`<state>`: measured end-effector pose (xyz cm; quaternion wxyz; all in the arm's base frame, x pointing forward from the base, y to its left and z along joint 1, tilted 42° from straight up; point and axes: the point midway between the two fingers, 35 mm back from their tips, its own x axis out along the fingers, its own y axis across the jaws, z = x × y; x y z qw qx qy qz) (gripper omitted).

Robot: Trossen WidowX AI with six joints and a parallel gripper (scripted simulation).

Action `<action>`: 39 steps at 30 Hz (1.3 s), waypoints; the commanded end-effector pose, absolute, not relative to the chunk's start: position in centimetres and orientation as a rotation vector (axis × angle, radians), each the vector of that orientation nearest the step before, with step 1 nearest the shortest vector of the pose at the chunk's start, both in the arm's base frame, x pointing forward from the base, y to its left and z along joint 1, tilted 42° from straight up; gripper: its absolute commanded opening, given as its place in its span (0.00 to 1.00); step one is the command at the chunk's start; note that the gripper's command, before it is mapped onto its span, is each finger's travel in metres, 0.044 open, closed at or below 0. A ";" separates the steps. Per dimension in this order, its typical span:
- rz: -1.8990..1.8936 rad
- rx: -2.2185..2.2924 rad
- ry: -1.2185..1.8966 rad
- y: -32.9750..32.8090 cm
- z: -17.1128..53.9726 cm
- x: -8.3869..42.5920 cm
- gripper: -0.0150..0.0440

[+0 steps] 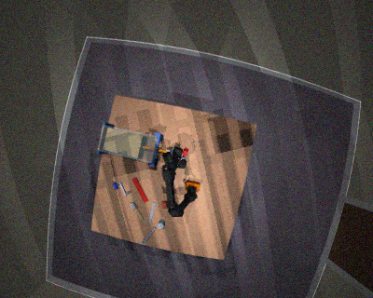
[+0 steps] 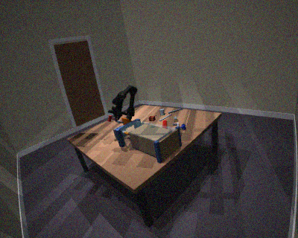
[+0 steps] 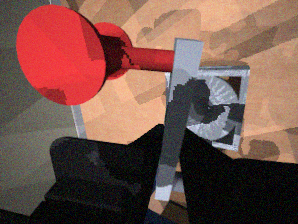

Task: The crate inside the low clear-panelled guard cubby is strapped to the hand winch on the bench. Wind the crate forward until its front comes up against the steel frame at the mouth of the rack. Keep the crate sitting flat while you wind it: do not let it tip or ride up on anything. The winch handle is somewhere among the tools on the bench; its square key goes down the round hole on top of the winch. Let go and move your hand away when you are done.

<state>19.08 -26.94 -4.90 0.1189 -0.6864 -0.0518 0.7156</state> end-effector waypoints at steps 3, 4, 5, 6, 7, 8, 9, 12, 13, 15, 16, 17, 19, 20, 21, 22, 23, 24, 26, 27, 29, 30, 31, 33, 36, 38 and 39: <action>2.148 -2.068 -0.035 -27.1 -4.8 19.1 0.25; 2.160 -2.080 -0.011 -27.1 -4.8 19.1 0.25; 2.173 -2.093 0.015 -27.0 -4.8 19.1 0.25; 2.177 -2.098 0.025 -27.0 -4.8 19.1 0.25; 2.185 -2.107 0.043 -27.0 -4.8 19.1 0.25; 2.196 -2.119 0.067 -27.0 -4.8 19.1 0.25; 2.199 -2.123 0.075 -27.0 -4.8 19.1 0.25; 2.220 -2.145 0.123 -27.0 -4.8 19.1 0.25; 2.230 -2.156 0.147 -27.0 -4.8 19.1 0.25; 2.245 -2.173 0.187 -27.0 -4.8 19.1 0.25; 2.253 -2.182 0.206 -27.0 -4.8 19.1 0.25; 2.262 -2.193 0.232 -27.0 -4.8 19.1 0.25; 2.274 -2.205 0.263 -27.0 -4.8 19.1 0.25; 2.283 -2.216 0.289 -27.0 -4.8 19.1 0.25; 2.287 -2.220 0.301 -27.0 -4.8 19.1 0.25; 2.294 -2.228 0.321 -27.0 -4.9 19.1 0.25; 2.303 -2.238 0.348 -27.0 -4.9 19.1 0.25; 2.306 -2.243 0.359 -27.0 -4.9 19.1 0.25; 2.322 -2.260 0.407 -27.0 -4.9 19.1 0.25; 2.325 -2.264 0.419 -27.0 -4.9 19.1 0.25; 2.340 -2.281 0.468 -27.0 -4.9 19.1 0.25; 2.343 -2.285 0.480 -27.0 -4.9 19.1 0.25; 2.349 -2.292 0.501 -27.0 -4.9 19.2 0.25; 2.360 -2.305 0.542 -26.9 -4.9 19.2 0.25; 2.376 -2.325 0.606 -26.9 -4.9 19.2 0.25; 2.388 -2.339 0.657 -26.9 -4.9 19.2 0.25; 2.391 -2.343 0.671 -26.9 -4.9 19.2 0.25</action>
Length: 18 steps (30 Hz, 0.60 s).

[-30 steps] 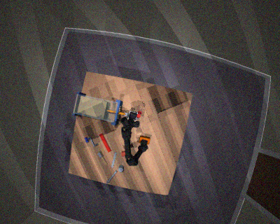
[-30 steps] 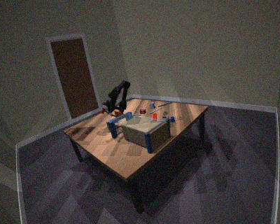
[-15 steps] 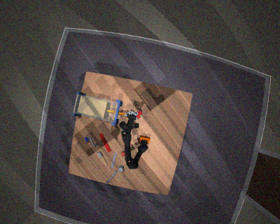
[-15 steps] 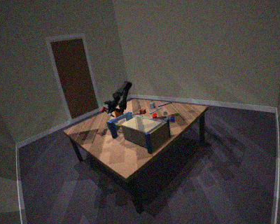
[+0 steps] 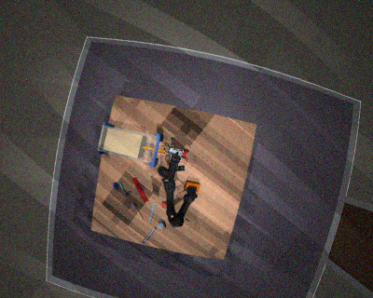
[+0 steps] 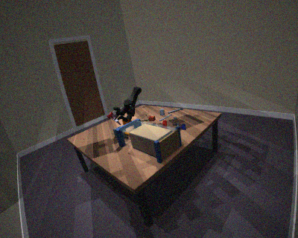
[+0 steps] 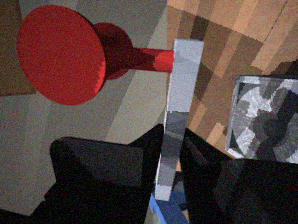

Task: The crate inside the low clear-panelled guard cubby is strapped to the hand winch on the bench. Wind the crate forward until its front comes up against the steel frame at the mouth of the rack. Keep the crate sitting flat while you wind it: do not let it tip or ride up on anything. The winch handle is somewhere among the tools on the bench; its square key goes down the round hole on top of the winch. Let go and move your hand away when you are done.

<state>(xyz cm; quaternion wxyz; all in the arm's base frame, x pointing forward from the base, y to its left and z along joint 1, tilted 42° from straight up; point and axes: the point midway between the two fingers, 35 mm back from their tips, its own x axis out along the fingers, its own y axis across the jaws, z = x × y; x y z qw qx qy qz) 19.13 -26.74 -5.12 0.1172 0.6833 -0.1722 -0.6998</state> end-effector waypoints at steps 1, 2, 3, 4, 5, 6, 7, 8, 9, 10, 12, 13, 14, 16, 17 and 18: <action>-1.998 1.959 -0.578 -26.9 -4.9 19.2 0.25; -1.983 1.945 -0.597 -26.9 -4.9 19.2 0.25; -1.976 1.939 -0.606 -26.9 -4.9 19.2 0.25; -1.964 1.929 -0.619 -26.9 -4.9 19.2 0.25; -1.949 1.915 -0.638 -26.9 -4.9 19.2 0.25; -1.942 1.909 -0.646 -26.9 -4.9 19.2 0.25; -1.930 1.899 -0.660 -26.9 -4.9 19.2 0.25; -1.915 1.885 -0.678 -26.9 -4.9 19.2 0.25; -1.908 1.879 -0.686 -26.9 -4.9 19.2 0.25; -1.896 1.868 -0.699 -26.9 -4.9 19.2 0.25; -1.873 1.848 -0.724 -26.8 -4.9 19.2 0.25; -1.861 1.837 -0.737 -26.8 -4.9 19.2 0.25; -1.845 1.822 -0.754 -26.8 -4.9 19.2 0.25; -1.826 1.805 -0.774 -26.8 -4.9 19.2 0.25; -1.810 1.791 -0.791 -26.8 -4.9 19.2 0.25; -1.803 1.784 -0.798 -26.8 -4.9 19.1 0.25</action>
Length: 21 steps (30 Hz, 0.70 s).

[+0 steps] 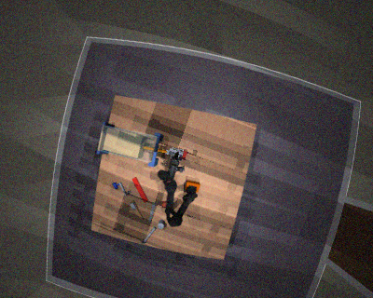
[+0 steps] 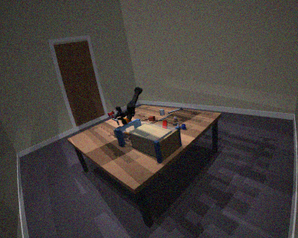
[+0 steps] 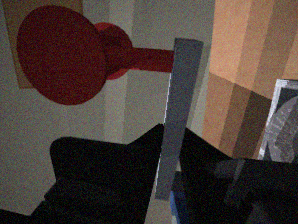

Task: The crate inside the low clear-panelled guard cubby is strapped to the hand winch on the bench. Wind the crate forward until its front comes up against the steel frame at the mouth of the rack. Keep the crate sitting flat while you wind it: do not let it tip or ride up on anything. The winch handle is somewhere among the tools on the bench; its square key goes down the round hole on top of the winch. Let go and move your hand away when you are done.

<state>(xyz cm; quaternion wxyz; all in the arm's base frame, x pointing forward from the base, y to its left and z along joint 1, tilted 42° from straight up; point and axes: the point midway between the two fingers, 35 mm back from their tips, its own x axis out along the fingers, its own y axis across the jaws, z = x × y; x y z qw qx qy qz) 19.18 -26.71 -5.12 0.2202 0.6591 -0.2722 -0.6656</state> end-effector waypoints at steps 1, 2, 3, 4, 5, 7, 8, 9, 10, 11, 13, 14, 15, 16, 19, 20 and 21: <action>-1.791 1.773 -0.810 -26.8 -5.0 19.1 0.25; -1.775 1.759 -0.826 -26.8 -5.0 19.1 0.25; -1.768 1.752 -0.833 -26.8 -5.0 19.1 0.25; -1.768 1.752 -0.833 -26.8 -5.0 19.1 0.25; -1.768 1.752 -0.833 -26.8 -5.0 19.1 0.25; -1.768 1.752 -0.833 -26.8 -5.0 19.1 0.25; -1.768 1.752 -0.833 -26.8 -5.0 19.1 0.25; -1.768 1.752 -0.833 -26.8 -5.0 19.1 0.25; -1.768 1.752 -0.833 -26.8 -5.0 19.1 0.25; -1.768 1.752 -0.833 -26.8 -5.0 19.1 0.25; -1.768 1.752 -0.833 -26.8 -5.0 19.1 0.25; -1.768 1.752 -0.833 -26.8 -5.0 19.1 0.25; -1.772 1.763 -0.822 -26.6 -5.1 19.1 0.25; -1.772 1.763 -0.822 -26.5 -5.1 18.9 0.25; -1.773 1.762 -0.822 -26.0 -5.0 17.9 0.25; -1.774 1.762 -0.821 -25.7 -5.0 17.5 0.25; -1.774 1.762 -0.821 -25.5 -4.9 17.2 0.25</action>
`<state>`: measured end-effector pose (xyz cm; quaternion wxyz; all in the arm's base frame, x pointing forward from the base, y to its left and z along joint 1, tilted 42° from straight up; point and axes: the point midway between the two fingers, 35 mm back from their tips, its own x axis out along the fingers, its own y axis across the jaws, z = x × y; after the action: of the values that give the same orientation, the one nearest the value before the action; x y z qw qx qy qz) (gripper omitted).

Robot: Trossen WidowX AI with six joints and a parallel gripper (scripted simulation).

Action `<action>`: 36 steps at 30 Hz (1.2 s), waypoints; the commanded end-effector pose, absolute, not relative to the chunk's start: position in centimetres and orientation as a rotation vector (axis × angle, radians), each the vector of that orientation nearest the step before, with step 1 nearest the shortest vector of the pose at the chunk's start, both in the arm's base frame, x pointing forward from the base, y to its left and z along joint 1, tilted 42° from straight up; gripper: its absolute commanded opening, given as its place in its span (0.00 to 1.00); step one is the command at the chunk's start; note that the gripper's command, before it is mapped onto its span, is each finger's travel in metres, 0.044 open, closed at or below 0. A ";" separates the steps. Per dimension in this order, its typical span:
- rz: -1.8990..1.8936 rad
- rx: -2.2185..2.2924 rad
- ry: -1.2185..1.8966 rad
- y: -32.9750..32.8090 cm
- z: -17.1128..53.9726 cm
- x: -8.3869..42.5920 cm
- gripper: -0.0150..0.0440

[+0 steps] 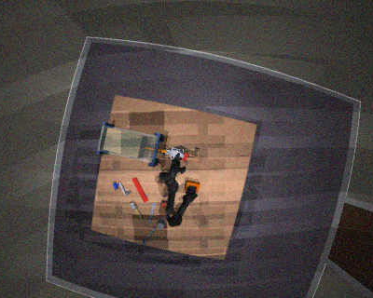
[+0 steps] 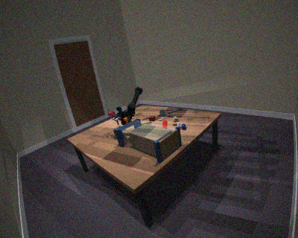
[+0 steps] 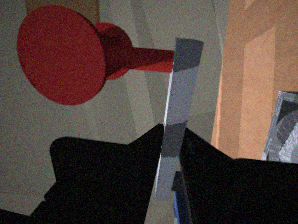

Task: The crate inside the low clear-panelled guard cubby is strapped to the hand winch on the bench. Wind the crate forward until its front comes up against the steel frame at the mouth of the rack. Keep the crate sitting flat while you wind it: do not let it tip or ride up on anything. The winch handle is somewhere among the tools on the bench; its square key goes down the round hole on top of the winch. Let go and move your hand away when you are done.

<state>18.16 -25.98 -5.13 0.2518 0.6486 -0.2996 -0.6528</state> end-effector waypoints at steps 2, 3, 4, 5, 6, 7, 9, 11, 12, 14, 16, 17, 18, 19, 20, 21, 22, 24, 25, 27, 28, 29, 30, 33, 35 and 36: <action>-1.775 1.761 -0.821 -25.1 -4.9 16.4 0.25; -1.775 1.761 -0.820 -24.9 -4.9 16.1 0.25; -1.775 1.761 -0.820 -24.6 -4.8 15.7 0.25; -1.776 1.761 -0.820 -24.4 -4.8 15.3 0.25; -1.776 1.760 -0.820 -24.2 -4.8 15.0 0.25; -1.776 1.760 -0.820 -24.1 -4.8 14.8 0.25; -1.776 1.760 -0.820 -24.1 -4.8 14.8 0.25; -1.774 1.750 -0.813 -24.1 -4.9 14.8 0.25; -1.771 1.738 -0.806 -24.1 -5.0 14.8 0.25; -1.765 1.706 -0.787 -24.1 -5.3 14.7 0.25; -1.761 1.686 -0.775 -24.2 -5.5 14.7 0.25; -1.760 1.683 -0.773 -24.2 -5.5 14.6 0.25; -1.760 1.683 -0.773 -24.2 -5.5 14.6 0.25; -1.760 1.683 -0.773 -24.1 -5.6 14.6 0.25; -1.760 1.683 -0.773 -24.0 -5.7 14.6 0.25; -1.760 1.683 -0.773 -23.9 -5.8 14.6 0.25; -1.760 1.683 -0.773 -23.8 -5.8 14.6 0.25; -1.760 1.683 -0.773 -23.7 -6.0 14.6 0.25; -1.760 1.683 -0.773 -23.5 -6.2 14.6 0.25; -1.760 1.683 -0.773 -23.5 -6.3 14.6 0.25; -1.760 1.683 -0.773 -23.3 -6.4 14.6 0.25; -1.760 1.683 -0.773 -23.2 -6.5 14.6 0.25; -1.760 1.683 -0.773 -23.2 -6.6 14.6 0.25; -1.761 1.683 -0.773 -22.9 -6.8 14.5 0.25; -1.761 1.683 -0.773 -22.8 -6.9 14.5 0.25; -1.761 1.683 -0.773 -22.8 -7.0 14.5 0.25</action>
<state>14.58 -22.85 -6.95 0.2883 0.6325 -0.2831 -0.6609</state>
